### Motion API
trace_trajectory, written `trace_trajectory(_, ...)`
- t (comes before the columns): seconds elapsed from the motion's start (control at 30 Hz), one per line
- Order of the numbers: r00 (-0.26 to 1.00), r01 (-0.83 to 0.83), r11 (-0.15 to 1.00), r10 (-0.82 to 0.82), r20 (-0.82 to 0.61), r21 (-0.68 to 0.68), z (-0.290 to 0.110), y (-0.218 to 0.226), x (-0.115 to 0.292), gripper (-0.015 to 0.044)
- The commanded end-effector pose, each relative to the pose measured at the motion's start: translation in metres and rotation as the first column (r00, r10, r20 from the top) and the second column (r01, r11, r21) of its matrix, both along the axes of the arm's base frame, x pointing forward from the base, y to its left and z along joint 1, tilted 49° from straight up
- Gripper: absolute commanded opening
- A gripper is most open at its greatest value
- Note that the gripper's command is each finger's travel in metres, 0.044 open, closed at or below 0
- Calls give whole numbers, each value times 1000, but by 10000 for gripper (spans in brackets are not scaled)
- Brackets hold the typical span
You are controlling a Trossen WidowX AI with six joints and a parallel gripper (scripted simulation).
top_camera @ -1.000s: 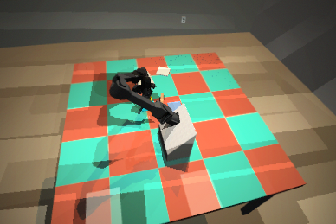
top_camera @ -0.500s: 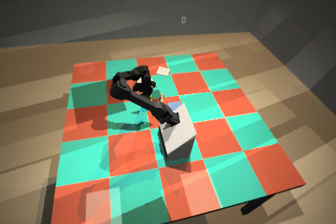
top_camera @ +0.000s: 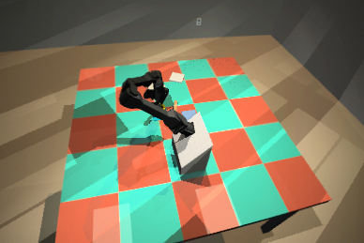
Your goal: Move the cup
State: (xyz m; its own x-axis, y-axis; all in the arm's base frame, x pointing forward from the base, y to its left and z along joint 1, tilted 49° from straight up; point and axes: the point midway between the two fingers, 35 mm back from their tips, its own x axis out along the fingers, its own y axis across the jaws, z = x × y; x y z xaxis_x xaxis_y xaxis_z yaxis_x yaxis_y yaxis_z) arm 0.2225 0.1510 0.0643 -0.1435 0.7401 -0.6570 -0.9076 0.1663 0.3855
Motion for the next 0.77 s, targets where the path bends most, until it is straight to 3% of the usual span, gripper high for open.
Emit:
trace_trajectory(0.0, 1000, 2, 1000, -2, 2, -2, 3, -4, 2, 440)
trace_trajectory(0.5, 1000, 5, 1000, -5, 8, 2, 39, -47, 8, 440)
trace_trajectory(0.73, 1000, 6, 1000, -6, 2, 4, 37, -46, 7, 440)
